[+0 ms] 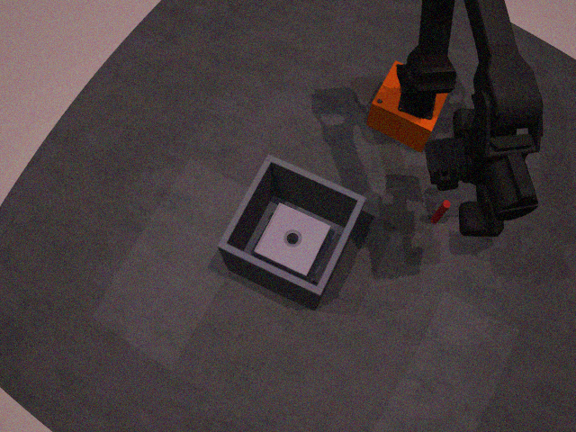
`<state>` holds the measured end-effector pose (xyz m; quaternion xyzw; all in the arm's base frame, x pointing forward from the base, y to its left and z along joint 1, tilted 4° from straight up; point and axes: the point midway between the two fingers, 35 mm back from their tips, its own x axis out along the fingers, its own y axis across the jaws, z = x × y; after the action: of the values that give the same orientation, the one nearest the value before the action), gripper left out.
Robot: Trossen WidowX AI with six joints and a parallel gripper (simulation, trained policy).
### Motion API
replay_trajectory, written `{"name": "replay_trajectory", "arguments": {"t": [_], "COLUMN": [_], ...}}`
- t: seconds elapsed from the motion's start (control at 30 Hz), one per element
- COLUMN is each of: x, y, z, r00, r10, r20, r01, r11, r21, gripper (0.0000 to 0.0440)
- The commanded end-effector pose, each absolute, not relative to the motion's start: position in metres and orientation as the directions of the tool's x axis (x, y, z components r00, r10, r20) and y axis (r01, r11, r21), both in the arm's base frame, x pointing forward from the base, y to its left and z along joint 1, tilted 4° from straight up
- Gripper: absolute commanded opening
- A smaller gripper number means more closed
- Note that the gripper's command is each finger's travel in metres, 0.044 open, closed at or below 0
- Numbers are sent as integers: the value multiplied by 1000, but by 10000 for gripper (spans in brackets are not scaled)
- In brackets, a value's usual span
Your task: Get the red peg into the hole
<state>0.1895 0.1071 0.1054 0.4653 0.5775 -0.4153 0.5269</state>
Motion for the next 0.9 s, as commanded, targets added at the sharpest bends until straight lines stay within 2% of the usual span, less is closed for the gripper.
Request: {"name": "replay_trajectory", "arguments": {"t": [0.0,0.4,0.87], "x": [184,173,171], "y": [102,92,81], "z": [94,59,16], "r00": [-63,-144,-133], "r10": [64,-11,-54], "r20": [-996,-989,-990], "r01": [971,957,964], "r11": [234,254,223], "r21": [-46,-142,-142], "gripper": [419,417,418]}}
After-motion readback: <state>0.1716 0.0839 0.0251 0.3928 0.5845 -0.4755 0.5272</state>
